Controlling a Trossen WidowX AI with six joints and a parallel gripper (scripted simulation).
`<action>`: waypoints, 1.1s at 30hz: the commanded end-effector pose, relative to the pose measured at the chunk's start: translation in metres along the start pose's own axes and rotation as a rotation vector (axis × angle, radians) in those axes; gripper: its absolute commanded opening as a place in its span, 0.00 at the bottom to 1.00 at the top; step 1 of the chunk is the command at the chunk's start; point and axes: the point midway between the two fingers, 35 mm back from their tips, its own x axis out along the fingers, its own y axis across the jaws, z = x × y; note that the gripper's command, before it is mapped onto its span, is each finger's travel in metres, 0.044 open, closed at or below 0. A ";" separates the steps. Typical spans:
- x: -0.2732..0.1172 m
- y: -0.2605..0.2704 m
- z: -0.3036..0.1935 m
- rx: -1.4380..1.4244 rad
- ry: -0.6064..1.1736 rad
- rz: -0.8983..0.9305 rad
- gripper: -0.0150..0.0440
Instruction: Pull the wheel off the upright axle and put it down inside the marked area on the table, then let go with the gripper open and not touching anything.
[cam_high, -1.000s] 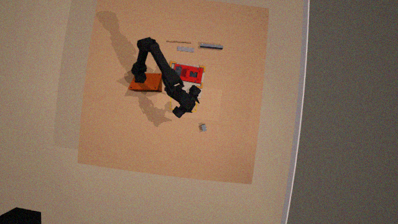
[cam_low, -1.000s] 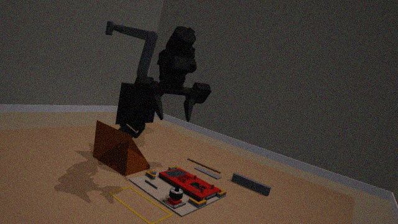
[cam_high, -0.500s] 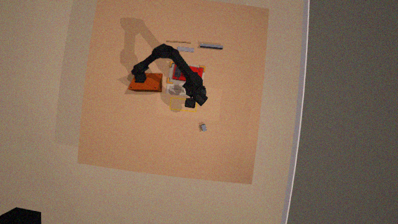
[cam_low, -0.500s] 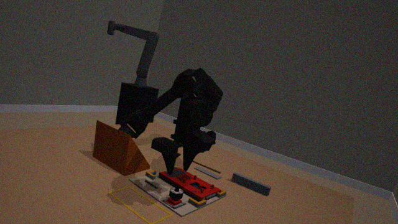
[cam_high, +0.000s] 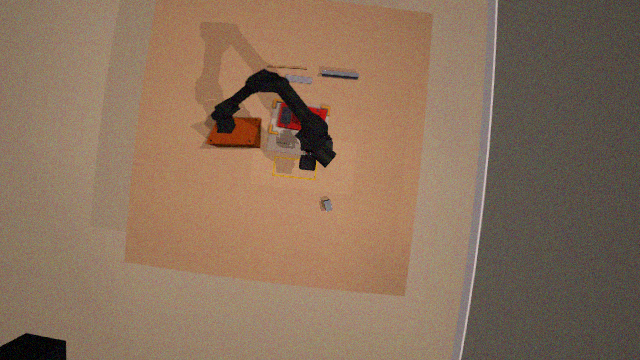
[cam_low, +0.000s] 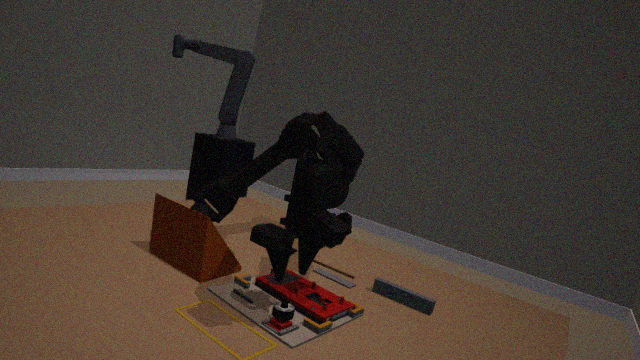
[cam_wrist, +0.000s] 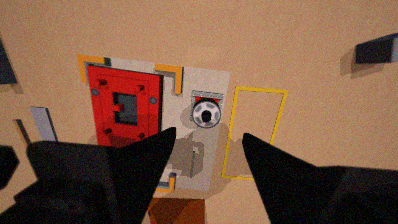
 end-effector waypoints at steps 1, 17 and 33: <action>0.013 0.002 0.001 0.003 0.001 0.005 0.76; 0.068 0.004 -0.002 -0.006 0.007 0.003 0.67; 0.067 0.003 -0.002 -0.006 0.007 0.003 0.25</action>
